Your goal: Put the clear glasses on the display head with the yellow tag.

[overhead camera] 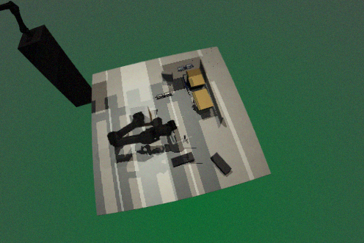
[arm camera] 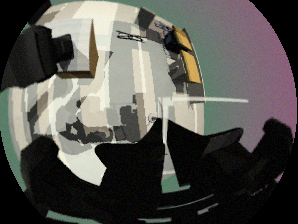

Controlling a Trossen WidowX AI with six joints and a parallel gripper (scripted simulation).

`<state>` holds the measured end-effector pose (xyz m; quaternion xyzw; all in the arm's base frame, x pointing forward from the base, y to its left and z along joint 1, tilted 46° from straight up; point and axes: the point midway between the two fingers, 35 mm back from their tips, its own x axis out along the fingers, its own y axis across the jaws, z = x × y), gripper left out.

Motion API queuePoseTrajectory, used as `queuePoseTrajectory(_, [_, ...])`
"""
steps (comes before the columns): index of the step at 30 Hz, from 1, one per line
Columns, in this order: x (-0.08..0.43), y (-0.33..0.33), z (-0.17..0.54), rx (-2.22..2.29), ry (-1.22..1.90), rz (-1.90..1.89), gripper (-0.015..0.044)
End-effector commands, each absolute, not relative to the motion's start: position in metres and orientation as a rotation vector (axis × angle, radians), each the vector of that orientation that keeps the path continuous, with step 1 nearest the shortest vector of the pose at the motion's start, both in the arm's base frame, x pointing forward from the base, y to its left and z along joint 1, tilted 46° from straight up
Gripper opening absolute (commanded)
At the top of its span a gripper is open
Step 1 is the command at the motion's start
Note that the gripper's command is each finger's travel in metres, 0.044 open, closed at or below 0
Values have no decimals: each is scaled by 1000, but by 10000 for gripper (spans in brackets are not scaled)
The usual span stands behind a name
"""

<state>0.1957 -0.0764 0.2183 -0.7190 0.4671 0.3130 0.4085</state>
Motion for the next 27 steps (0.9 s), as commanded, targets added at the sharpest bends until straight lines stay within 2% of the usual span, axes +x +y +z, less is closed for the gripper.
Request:
queuePoseTrajectory(1, [185,-73,217,-1908,1106,845,0])
queuePoseTrajectory(16, [152,-61,215,-2260,855,972,0])
queuePoseTrajectory(27, [153,-62,217,-2232,878,957,0])
